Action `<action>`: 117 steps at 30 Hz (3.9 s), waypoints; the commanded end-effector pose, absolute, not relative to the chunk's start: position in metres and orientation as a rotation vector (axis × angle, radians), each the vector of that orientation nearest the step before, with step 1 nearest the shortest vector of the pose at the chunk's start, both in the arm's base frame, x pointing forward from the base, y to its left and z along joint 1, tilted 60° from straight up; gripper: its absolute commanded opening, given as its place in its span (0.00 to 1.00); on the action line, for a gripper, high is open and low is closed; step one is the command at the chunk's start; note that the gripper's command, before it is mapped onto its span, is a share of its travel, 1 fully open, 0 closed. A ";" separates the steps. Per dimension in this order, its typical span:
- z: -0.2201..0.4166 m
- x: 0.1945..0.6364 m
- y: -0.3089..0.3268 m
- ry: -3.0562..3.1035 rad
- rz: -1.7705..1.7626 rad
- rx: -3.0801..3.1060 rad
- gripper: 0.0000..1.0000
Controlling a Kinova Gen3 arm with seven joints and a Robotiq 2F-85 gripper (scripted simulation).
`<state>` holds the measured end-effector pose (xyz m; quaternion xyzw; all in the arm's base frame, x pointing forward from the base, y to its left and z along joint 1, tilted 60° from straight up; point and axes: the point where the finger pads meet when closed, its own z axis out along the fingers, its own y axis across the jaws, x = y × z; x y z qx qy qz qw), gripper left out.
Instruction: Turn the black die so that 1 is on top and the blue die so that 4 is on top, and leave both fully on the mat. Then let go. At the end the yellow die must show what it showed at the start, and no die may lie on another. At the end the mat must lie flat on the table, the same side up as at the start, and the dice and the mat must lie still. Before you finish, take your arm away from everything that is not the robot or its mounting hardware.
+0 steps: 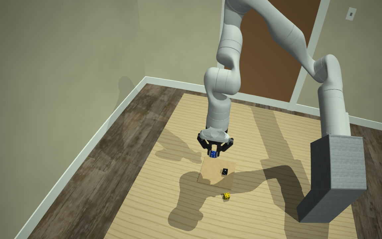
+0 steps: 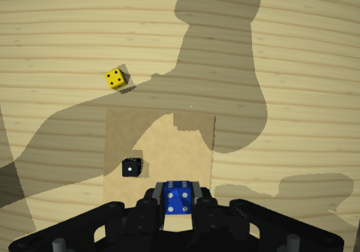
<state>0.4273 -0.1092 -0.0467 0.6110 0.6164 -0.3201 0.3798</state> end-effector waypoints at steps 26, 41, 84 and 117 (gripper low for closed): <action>-0.087 0.435 -0.176 1.576 -0.815 1.559 0.15; -0.095 0.437 -0.190 1.576 -0.815 1.559 0.15; -0.095 0.437 -0.190 1.575 -0.815 1.559 0.15; -0.095 0.437 -0.190 1.575 -0.815 1.559 0.15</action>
